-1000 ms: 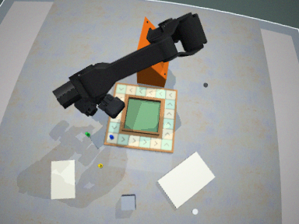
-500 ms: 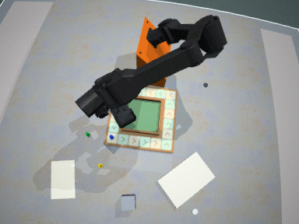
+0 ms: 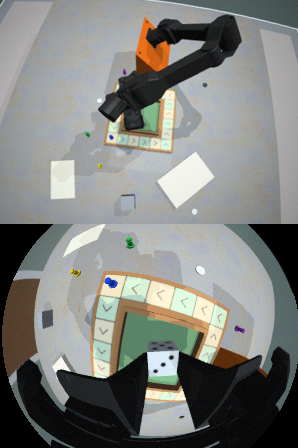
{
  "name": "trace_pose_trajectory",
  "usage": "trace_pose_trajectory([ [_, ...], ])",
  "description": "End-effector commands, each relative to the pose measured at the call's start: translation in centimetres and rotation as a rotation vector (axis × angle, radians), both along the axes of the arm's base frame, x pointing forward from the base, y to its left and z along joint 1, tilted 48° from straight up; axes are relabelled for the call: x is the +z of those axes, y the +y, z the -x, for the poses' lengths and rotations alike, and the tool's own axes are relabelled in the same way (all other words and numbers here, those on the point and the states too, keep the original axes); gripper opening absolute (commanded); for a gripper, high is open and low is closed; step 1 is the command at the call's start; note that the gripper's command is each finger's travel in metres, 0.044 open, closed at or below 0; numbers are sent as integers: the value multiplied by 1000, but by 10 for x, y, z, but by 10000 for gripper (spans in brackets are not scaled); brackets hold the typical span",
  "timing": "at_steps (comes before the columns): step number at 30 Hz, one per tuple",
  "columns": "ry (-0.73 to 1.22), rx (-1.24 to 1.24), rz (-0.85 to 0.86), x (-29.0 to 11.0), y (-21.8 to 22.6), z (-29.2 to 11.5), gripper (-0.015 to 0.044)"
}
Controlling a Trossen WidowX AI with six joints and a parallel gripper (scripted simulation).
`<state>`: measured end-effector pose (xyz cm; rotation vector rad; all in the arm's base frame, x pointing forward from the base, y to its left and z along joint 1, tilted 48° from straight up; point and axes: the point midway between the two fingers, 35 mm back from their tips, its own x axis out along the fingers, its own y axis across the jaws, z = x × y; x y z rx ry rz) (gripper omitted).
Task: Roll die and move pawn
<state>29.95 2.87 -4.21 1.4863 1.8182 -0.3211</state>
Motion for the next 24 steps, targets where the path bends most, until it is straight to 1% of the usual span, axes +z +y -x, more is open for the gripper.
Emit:
trace_pose_trajectory([
  [1, 60, -60, -3, 8, 10, 4, 0],
  [9, 208, -188, -7, 22, 33, 16, 0],
  [14, 222, -198, -2, 23, 35, 17, 0],
  [16, 228, -191, 43, 20, 36, 19, 0],
  [24, 232, -179, 310, 11, 39, 26, 0],
])
